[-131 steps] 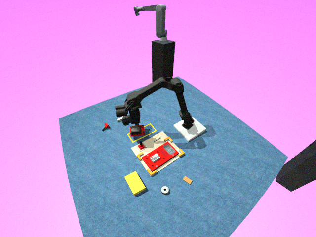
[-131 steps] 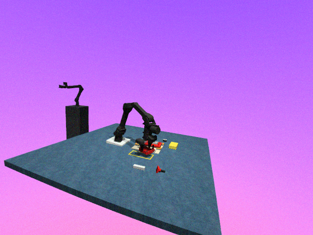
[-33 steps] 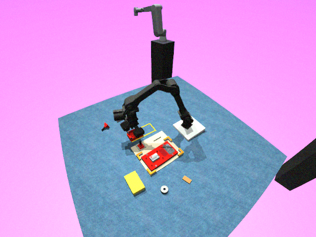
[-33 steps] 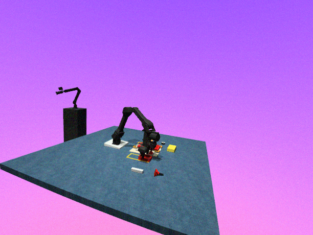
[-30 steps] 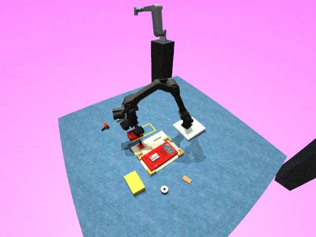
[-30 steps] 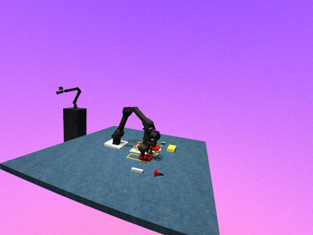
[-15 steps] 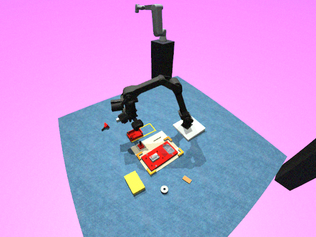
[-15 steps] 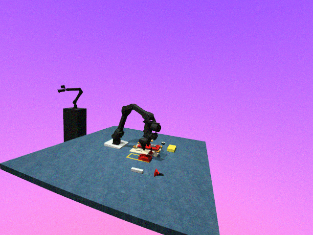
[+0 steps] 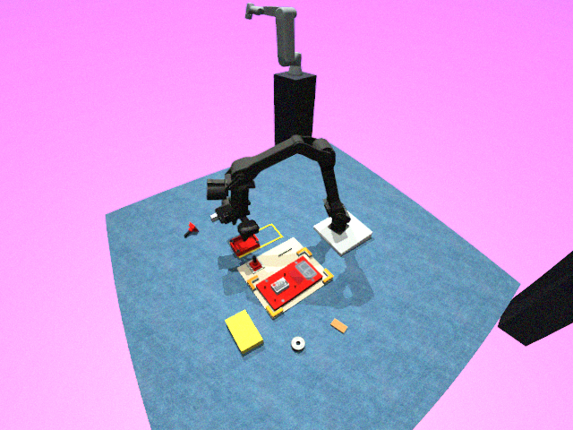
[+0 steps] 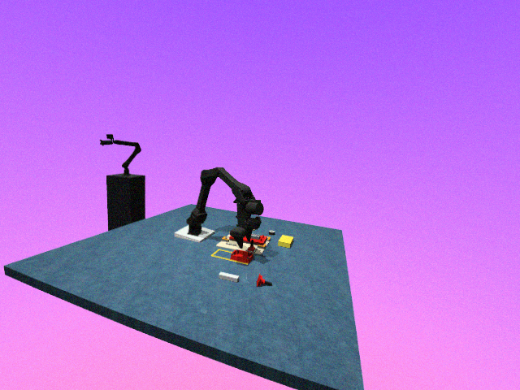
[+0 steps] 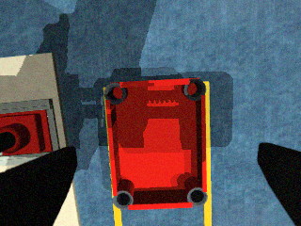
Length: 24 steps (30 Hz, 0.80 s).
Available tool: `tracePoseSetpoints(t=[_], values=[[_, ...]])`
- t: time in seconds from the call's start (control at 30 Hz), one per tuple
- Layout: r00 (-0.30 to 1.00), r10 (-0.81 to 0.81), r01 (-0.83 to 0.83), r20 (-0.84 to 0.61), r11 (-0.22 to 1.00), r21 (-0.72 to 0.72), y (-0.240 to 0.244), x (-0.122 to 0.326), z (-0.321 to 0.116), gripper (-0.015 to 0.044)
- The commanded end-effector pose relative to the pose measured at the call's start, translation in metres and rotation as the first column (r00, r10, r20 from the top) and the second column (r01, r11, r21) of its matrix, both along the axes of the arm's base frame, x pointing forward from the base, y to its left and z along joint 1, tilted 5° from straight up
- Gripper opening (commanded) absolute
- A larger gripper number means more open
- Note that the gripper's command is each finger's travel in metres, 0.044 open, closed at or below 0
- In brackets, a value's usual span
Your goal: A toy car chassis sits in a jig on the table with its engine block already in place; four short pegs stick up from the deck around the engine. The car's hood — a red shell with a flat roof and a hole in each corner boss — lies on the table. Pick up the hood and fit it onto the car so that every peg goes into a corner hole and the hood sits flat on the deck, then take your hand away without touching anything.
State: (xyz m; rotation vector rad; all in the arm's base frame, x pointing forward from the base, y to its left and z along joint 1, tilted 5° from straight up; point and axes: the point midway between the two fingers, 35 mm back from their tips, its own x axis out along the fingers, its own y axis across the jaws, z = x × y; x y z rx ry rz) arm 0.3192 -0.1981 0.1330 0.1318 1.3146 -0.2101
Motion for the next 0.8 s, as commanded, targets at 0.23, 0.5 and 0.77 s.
tracePoseSetpoints(t=[0.23, 0.5, 0.77], values=[[0.958, -0.021, 0.032, 0.287, 0.999, -0.032, -0.007, 0.004, -0.010, 0.0440], [0.881, -0.001, 0.038, 0.473, 0.997, -0.068, -0.007, -0.001, -0.014, 0.0440], [0.776, 0.049, 0.036, 0.629, 0.992, -0.122, 0.000, -0.013, -0.015, 0.0440]])
